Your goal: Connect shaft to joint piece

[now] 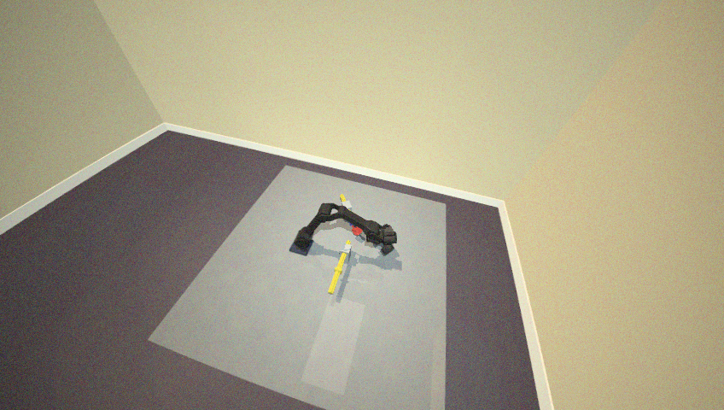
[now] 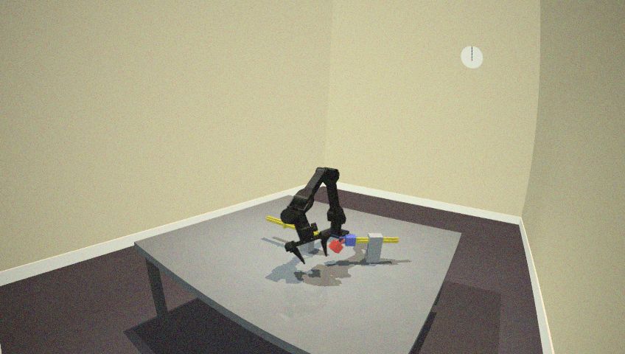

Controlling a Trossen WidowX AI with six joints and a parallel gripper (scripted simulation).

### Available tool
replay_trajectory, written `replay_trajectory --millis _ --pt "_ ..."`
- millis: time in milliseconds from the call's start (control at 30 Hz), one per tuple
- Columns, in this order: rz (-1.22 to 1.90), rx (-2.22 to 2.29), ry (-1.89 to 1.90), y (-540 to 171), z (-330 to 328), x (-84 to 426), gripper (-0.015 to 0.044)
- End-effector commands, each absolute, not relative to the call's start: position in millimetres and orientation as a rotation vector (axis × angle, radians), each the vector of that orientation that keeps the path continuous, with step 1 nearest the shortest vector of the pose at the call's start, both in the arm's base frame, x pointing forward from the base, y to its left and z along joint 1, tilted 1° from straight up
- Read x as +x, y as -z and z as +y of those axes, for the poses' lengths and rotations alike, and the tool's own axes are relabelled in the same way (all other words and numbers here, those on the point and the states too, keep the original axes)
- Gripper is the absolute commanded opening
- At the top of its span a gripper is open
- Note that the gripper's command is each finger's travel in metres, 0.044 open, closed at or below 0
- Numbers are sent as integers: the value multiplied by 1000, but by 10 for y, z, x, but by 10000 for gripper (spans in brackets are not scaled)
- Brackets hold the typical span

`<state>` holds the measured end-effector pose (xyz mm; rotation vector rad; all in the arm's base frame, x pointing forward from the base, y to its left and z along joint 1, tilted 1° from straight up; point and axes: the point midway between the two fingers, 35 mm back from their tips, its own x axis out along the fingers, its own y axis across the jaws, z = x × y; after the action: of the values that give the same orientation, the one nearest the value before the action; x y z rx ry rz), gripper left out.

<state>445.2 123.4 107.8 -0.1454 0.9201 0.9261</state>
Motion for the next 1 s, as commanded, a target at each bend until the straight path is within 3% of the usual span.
replay_trajectory --millis 0,967 --pt "1033 -62 -849 -1065 1235 4414 440" --pt "1630 386 -100 -1179 1151 3902 440"
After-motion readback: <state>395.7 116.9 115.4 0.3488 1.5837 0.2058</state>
